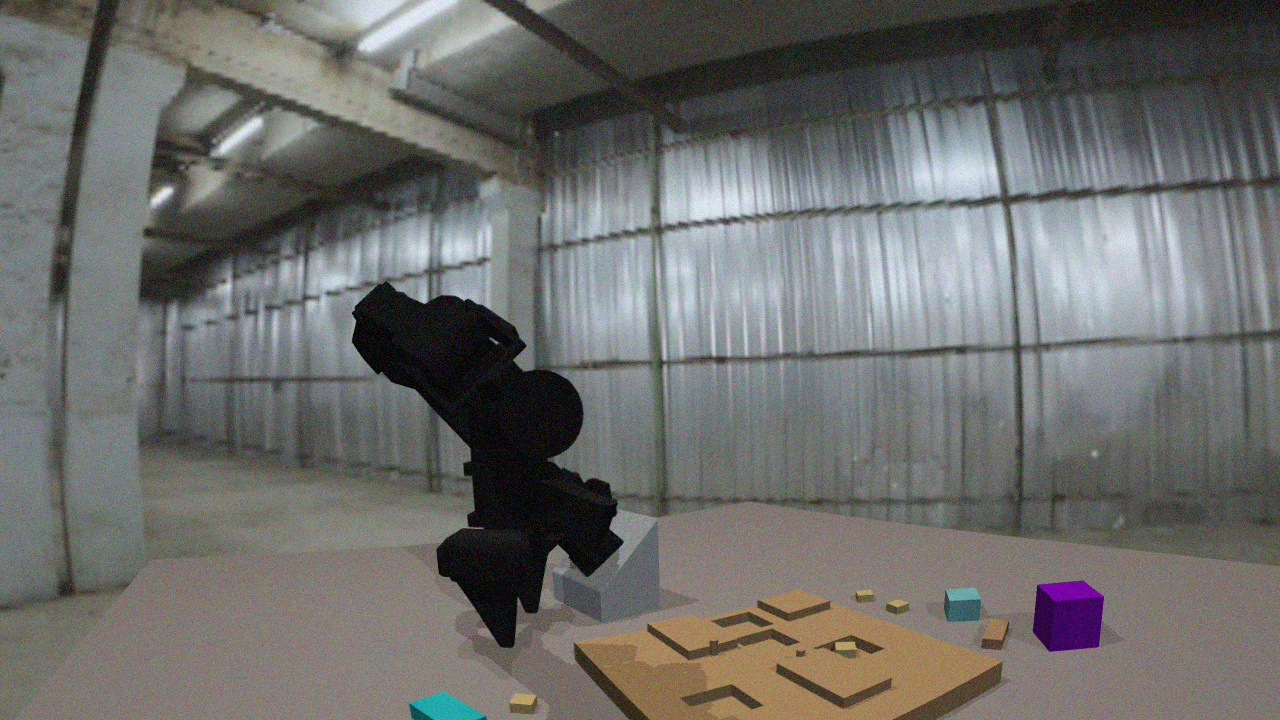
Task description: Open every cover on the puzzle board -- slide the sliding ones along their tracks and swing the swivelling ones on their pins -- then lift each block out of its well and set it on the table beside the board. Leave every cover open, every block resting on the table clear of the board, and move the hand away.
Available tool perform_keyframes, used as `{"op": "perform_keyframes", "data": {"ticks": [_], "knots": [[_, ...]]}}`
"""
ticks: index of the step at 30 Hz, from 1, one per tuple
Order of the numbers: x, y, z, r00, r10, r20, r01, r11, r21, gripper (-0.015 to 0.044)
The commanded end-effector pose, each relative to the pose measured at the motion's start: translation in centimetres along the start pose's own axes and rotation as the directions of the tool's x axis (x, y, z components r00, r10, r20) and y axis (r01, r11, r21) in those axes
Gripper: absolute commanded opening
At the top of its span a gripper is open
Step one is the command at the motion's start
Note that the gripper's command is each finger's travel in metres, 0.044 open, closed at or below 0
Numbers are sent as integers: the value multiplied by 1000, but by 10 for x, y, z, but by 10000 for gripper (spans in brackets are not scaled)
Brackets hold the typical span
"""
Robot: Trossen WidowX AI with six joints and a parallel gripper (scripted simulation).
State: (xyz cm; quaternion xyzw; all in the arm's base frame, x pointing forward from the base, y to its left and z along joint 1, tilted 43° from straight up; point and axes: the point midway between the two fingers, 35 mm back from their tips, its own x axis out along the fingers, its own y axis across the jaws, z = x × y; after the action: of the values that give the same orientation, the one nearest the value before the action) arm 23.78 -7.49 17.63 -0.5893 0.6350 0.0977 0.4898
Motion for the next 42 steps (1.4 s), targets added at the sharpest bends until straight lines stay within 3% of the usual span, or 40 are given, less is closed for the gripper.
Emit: {"op": "perform_keyframes", "data": {"ticks": [1,13,36,38,42], "knots": [[-3,-2,9,1000,0,6,0,1000,0,309],[-7,-6,66,999,19,49,-21,999,36,0],[-15,9,181,996,23,88,-34,992,124,0],[-15,10,185,996,24,86,-30,996,79,0],[-14,19,205,997,25,75,-10,983,-185,0]]}}
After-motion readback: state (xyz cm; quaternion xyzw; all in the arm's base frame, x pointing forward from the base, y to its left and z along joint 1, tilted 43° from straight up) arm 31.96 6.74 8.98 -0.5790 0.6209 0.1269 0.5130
